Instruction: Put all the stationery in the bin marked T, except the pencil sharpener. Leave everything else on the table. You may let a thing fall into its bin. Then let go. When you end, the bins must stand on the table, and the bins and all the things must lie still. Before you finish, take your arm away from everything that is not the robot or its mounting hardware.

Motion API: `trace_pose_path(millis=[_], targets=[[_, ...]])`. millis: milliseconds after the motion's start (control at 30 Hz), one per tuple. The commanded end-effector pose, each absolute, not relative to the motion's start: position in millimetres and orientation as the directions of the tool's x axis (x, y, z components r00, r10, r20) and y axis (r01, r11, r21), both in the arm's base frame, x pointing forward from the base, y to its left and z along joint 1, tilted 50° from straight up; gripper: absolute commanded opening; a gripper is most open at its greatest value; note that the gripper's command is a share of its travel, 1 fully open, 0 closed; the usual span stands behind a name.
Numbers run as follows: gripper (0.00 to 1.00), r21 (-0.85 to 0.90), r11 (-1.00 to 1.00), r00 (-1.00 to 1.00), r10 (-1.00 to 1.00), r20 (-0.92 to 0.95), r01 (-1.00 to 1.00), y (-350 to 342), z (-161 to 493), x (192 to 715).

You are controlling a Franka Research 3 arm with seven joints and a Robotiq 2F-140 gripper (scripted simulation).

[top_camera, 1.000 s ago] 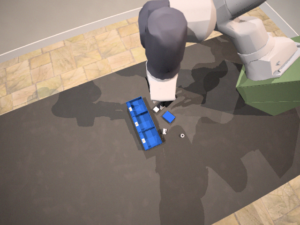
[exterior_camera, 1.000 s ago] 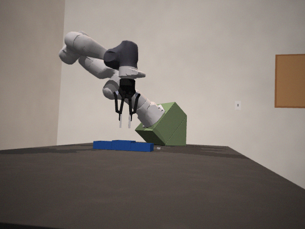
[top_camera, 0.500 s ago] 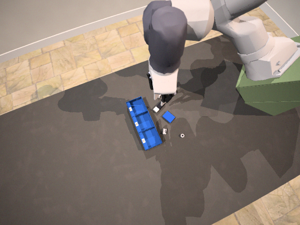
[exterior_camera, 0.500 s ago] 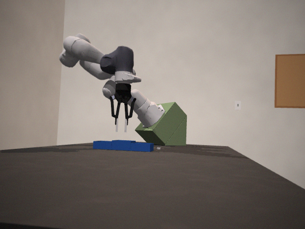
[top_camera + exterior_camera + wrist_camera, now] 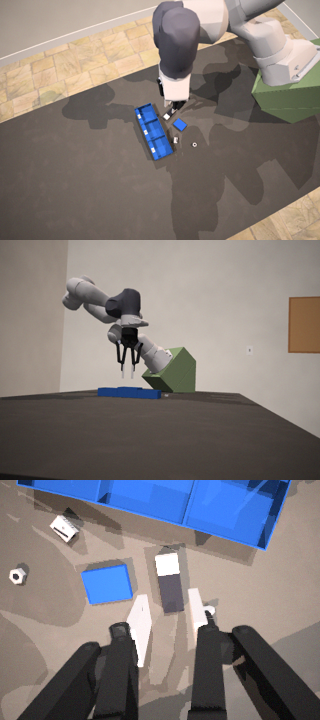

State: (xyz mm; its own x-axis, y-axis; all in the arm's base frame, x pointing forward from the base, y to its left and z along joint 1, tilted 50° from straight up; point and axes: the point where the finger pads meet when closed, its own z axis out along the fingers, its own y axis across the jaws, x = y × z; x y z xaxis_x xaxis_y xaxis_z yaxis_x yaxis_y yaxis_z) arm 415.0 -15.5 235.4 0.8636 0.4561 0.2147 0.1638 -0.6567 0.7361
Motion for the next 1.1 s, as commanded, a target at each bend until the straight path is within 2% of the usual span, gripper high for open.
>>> trace_pose_path(millis=[0, 533, 1067], targets=[[0.23, 0.737, -0.653, 0.859, 0.466, 0.212, 0.172, -13.5, 236.1, 416.7], [0.23, 0.737, -0.653, 0.859, 0.466, 0.212, 0.172, -13.6, 236.3, 416.8], [0.23, 0.737, -0.653, 0.859, 0.466, 0.212, 0.172, -45.4, 200.3, 445.7]])
